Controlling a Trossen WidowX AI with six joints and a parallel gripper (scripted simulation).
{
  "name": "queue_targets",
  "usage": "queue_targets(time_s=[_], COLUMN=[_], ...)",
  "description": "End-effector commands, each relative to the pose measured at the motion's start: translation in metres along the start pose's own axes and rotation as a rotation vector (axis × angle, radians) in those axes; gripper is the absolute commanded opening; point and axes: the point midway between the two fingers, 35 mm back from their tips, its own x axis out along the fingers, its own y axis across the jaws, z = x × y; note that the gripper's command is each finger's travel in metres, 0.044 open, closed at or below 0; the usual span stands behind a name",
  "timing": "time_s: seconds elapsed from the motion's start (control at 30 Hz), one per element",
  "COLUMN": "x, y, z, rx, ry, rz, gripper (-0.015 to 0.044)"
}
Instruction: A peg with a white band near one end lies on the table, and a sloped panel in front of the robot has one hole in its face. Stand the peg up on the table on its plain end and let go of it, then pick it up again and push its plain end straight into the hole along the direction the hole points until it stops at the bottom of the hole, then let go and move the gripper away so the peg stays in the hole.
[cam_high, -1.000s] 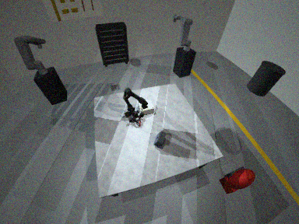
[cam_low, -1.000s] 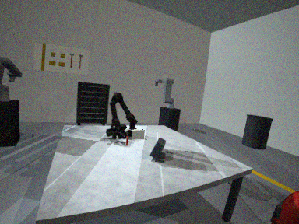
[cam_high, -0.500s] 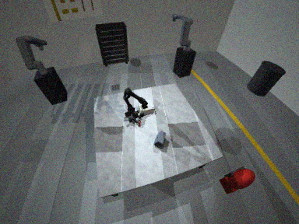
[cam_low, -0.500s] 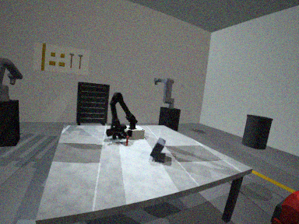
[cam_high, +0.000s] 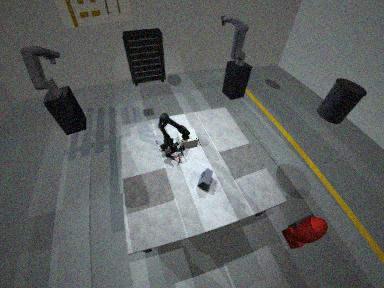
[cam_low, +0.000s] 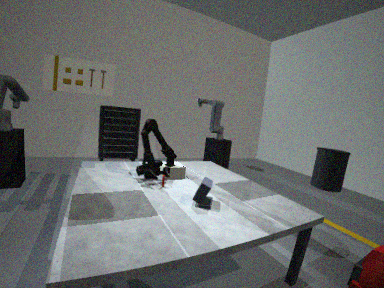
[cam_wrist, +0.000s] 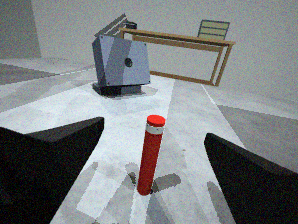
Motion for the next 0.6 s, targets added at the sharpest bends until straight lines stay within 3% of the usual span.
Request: queue_targets(time_s=[0.0, 0.17, 0.57], x=[0.000, -0.001, -0.010], y=[0.000, -0.005, -0.016], z=[0.000, 0.011, 0.114], rx=[0.000, -0.001, -0.004], ry=[0.001, 0.001, 0.000], rz=[0.000, 0.000, 0.000], gripper=[0.0440, 0.0440, 0.0440])
